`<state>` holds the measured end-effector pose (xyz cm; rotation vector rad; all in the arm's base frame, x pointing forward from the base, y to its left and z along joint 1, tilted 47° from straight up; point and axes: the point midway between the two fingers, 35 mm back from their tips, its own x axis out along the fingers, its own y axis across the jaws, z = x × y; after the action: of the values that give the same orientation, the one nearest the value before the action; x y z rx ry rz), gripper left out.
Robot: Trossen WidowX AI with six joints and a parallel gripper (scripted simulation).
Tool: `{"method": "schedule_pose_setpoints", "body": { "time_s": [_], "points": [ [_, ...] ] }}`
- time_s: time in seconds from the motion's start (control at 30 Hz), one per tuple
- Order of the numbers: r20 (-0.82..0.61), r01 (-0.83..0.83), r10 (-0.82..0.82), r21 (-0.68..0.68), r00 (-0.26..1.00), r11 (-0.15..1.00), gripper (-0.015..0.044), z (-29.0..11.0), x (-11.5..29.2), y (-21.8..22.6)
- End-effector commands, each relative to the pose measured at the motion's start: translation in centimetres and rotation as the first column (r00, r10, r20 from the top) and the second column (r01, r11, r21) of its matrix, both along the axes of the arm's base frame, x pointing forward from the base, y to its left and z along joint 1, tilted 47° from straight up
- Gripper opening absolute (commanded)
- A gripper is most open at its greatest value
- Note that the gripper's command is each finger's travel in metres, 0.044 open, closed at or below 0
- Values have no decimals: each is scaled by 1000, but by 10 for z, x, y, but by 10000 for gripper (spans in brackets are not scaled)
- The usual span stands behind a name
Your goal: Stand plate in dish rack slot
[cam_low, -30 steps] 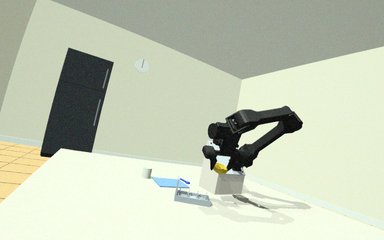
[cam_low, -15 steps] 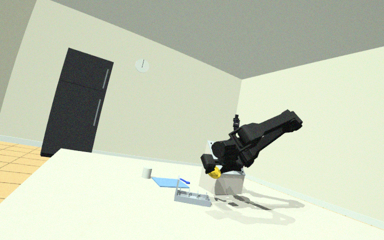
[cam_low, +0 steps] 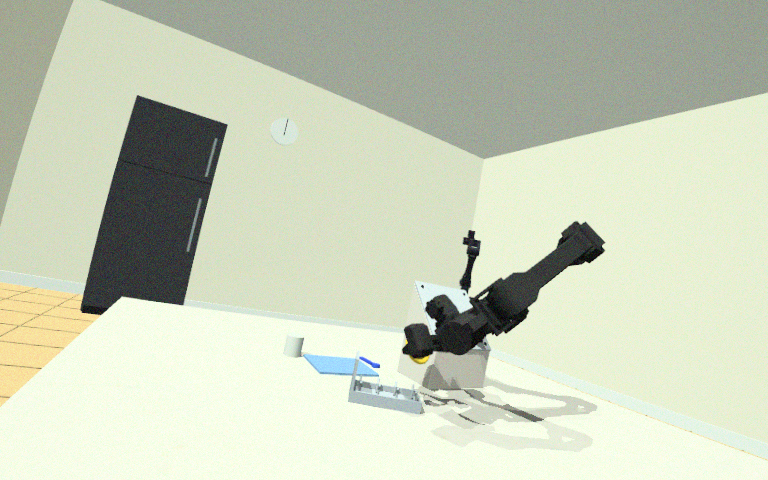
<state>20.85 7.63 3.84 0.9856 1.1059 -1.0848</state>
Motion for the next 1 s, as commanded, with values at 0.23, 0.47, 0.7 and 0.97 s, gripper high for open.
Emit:
{"method": "schedule_pose_setpoints", "body": {
  "time_s": [0.23,0.47,0.7,0.97],
  "points": [
    [169,-97,122,-145,978,985,0,-5,7,12],
    [279,-138,198,-222,940,965,0,-4,10,22],
    [389,-163,270,-286,881,944,0,-1,12,34],
    [510,-177,341,-343,790,922,0,6,10,49]
  ]
}}
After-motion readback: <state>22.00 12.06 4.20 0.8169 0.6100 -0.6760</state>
